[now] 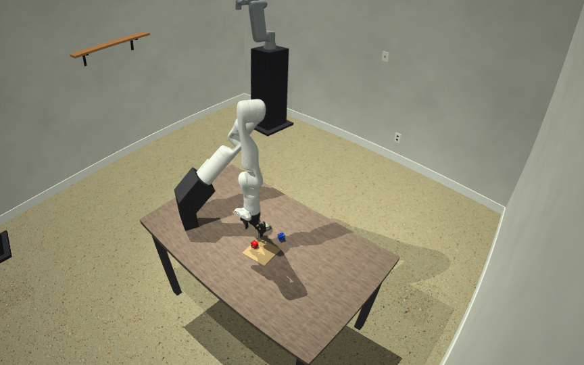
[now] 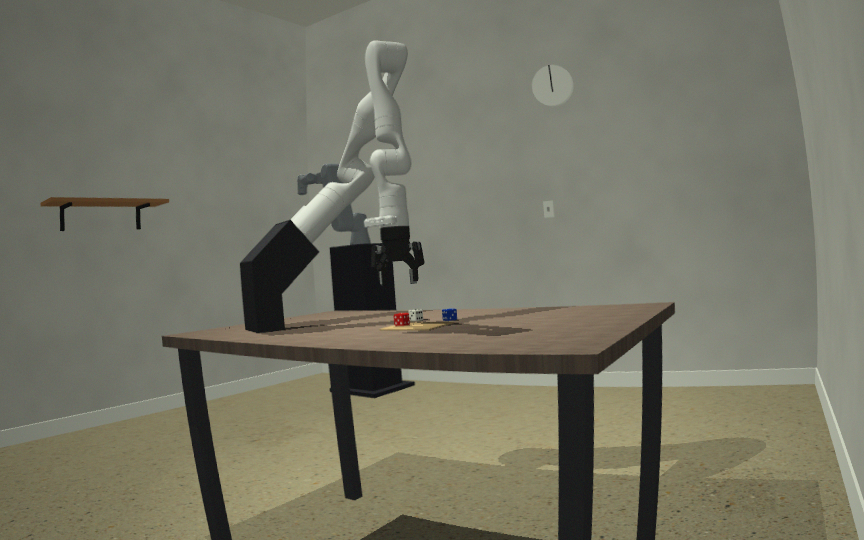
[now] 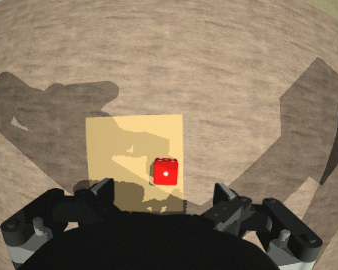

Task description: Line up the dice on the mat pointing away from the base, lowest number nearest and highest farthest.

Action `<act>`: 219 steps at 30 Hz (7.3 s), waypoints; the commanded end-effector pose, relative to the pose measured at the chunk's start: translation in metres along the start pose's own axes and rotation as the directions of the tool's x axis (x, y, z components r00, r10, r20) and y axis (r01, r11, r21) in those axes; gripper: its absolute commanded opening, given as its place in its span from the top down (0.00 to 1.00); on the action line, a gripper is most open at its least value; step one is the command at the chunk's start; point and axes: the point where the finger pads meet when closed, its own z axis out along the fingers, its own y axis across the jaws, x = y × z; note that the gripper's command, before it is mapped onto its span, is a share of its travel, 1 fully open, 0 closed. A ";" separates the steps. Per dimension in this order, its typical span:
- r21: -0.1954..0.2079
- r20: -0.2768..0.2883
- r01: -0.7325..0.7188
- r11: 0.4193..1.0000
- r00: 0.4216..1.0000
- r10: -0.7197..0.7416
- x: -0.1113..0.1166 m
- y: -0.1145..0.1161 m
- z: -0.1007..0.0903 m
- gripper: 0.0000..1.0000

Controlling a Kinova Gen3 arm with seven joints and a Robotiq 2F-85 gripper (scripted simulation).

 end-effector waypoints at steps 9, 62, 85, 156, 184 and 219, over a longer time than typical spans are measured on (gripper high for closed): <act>-0.001 0.005 -0.010 1.000 1.000 0.010 -0.003 0.000 -0.001 0.00; 0.014 -0.027 -0.998 -0.066 -0.066 0.997 -0.104 -0.047 0.004 0.00; 0.001 0.004 -0.888 -0.460 -0.460 0.888 -0.137 -0.064 0.006 0.00; -0.001 0.006 -0.888 -0.460 -0.460 0.888 -0.137 -0.066 0.033 0.54; -0.001 0.000 -0.889 -0.457 -0.457 0.889 -0.139 -0.065 0.058 0.54; 0.001 0.002 -0.888 -0.460 -0.460 0.888 -0.137 -0.065 0.058 0.54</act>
